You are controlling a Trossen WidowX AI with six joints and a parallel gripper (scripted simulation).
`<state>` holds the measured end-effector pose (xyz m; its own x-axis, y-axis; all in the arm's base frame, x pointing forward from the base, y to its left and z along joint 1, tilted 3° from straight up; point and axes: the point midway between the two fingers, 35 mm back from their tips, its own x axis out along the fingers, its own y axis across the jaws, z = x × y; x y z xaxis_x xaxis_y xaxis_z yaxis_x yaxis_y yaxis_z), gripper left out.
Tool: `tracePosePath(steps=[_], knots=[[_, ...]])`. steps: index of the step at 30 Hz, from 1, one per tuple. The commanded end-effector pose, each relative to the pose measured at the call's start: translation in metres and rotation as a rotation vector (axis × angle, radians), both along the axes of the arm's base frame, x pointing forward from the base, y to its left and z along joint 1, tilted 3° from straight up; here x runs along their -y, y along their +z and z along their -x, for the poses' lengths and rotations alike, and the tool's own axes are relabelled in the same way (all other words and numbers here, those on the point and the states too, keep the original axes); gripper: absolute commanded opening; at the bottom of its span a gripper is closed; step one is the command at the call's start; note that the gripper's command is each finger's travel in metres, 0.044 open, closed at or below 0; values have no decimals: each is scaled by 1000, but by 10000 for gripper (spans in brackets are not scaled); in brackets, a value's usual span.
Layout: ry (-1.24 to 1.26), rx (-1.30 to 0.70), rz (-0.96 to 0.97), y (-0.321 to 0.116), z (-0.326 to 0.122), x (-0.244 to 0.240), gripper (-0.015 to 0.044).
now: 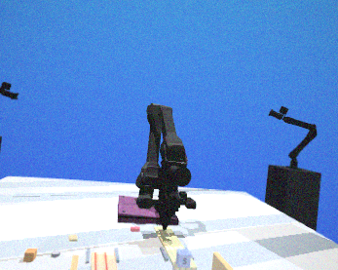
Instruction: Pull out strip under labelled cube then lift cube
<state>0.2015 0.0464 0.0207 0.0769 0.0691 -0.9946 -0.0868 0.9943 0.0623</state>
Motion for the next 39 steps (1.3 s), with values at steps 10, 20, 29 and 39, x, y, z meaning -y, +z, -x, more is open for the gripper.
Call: tracePosePath(steps=[10, 20, 29, 39], knots=[[-4, -36, 10, -7, 17, 3, 0], [-4, -36, 10, -7, 17, 3, 0], [-4, -36, 10, -7, 17, 3, 0], [-4, -35, 10, 41, 8, 3, 0]])
